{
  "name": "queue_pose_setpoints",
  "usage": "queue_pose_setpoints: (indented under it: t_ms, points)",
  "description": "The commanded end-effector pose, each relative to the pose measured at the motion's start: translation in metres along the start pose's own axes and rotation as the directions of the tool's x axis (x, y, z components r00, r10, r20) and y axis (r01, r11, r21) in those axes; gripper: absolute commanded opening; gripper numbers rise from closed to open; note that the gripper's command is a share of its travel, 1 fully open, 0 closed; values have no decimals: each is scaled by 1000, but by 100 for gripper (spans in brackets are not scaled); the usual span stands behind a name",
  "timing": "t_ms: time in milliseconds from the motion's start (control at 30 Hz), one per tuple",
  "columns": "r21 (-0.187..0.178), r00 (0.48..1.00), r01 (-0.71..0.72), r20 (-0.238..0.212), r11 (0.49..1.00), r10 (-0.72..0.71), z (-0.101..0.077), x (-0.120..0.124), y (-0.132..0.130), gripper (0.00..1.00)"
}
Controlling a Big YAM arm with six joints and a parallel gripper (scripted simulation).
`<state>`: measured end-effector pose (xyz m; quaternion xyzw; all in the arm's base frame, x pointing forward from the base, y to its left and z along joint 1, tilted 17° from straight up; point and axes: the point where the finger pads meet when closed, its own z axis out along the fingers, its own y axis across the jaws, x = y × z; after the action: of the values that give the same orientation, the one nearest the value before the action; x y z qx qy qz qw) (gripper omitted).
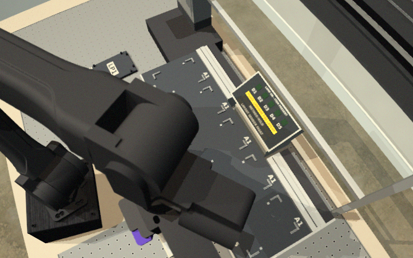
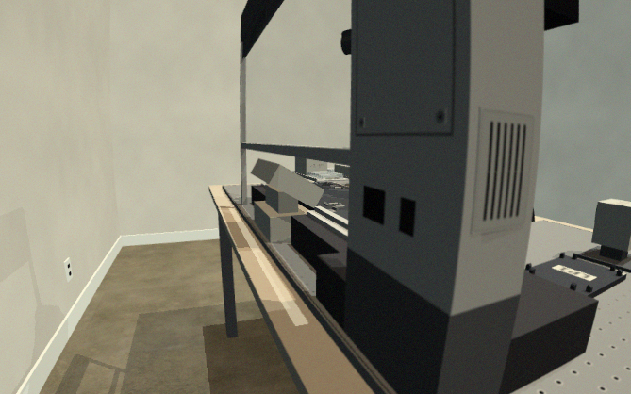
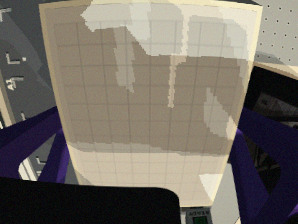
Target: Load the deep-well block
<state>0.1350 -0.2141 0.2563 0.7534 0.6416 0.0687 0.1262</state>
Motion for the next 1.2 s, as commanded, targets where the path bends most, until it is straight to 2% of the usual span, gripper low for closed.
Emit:
queue_pose_setpoints:
  t_ms: [0, 100, 233, 300, 333, 400, 533, 600, 667, 767, 800, 867, 900, 967, 1033, 1067, 1100, 1167]
  points:
    - [-18, 999, -25, 21, 1000, 25, -12, 17, 3, 0]
    - [-25, 999, -23, 27, 999, 24, -15, 30, 6, 0]
    - [-19, 999, -25, 19, 1000, 26, -11, 51, 4, 0]
    - [-19, 999, -25, 19, 1000, 26, -11, 51, 4, 0]
    - [-62, 998, -14, 59, 998, 18, -34, 48, 17, 0]
    - [-19, 1000, -25, 18, 999, 26, -10, 66, 4, 0]
    - [-20, 1000, -26, 17, 999, 26, -10, 86, 4, 0]
    - [-44, 999, -22, 32, 999, 24, -21, 93, 11, 0]
    - [-20, 1000, -26, 16, 999, 27, -10, 105, 4, 0]
    - [-21, 1000, -27, 15, 999, 27, -9, 120, 4, 0]
    - [-42, 999, -25, 23, 999, 26, -18, 123, 10, 0]
    - [-42, 999, -25, 23, 999, 26, -18, 123, 10, 0]
    - [-66, 999, -24, 30, 998, 26, -24, 126, 15, 0]
    - [-21, 1000, -27, 14, 999, 27, -9, 140, 5, 0]
    - [-24, 1000, -27, 13, 999, 28, -10, 149, 5, 0]
    - [-50, 999, -27, 17, 998, 28, -20, 153, 12, 0]
    - [-56, 999, -28, 17, 998, 29, -23, 157, 13, 0]
    - [-39, 1000, -28, 12, 999, 29, -15, 168, 9, 0]
